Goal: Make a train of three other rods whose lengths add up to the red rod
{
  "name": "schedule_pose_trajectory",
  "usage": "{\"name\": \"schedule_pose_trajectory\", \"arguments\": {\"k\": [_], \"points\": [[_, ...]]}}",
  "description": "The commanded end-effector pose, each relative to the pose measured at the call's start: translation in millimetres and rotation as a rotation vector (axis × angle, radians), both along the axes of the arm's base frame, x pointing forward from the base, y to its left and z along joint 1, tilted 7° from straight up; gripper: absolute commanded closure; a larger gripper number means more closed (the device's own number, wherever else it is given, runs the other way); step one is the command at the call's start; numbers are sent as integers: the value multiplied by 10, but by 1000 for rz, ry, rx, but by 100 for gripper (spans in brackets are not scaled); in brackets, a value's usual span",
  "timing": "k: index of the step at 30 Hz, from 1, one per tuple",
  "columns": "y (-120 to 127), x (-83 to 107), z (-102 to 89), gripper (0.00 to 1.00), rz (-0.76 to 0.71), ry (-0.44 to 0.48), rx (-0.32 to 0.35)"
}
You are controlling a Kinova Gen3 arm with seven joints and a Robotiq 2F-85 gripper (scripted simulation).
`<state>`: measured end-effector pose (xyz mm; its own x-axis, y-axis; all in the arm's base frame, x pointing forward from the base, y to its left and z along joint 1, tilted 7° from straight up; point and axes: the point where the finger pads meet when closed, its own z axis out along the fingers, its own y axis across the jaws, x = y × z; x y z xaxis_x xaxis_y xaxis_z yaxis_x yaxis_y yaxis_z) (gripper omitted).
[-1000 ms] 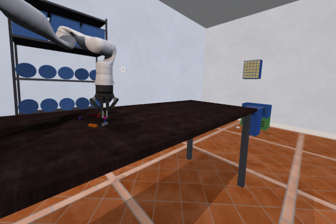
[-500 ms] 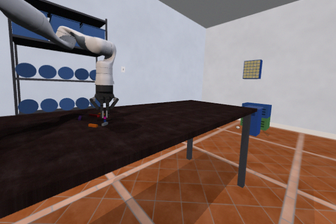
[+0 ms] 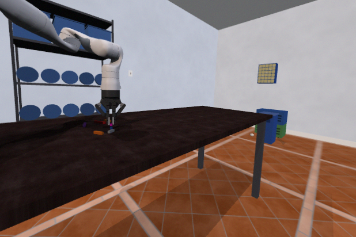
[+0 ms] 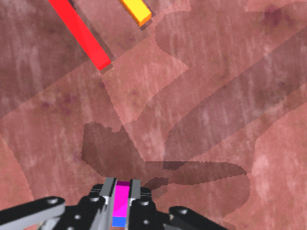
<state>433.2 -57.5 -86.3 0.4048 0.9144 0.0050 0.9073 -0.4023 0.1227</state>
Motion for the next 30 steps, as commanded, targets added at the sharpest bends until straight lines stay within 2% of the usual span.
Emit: {"name": "schedule_pose_trajectory", "arguments": {"k": [1, 15, 30], "points": [[-22, 23, -1, 95, 1, -5, -4], [-21, 24, -6, 95, 1, -4, -4], [-24, 37, -98, 95, 2, -4, -4]]}}
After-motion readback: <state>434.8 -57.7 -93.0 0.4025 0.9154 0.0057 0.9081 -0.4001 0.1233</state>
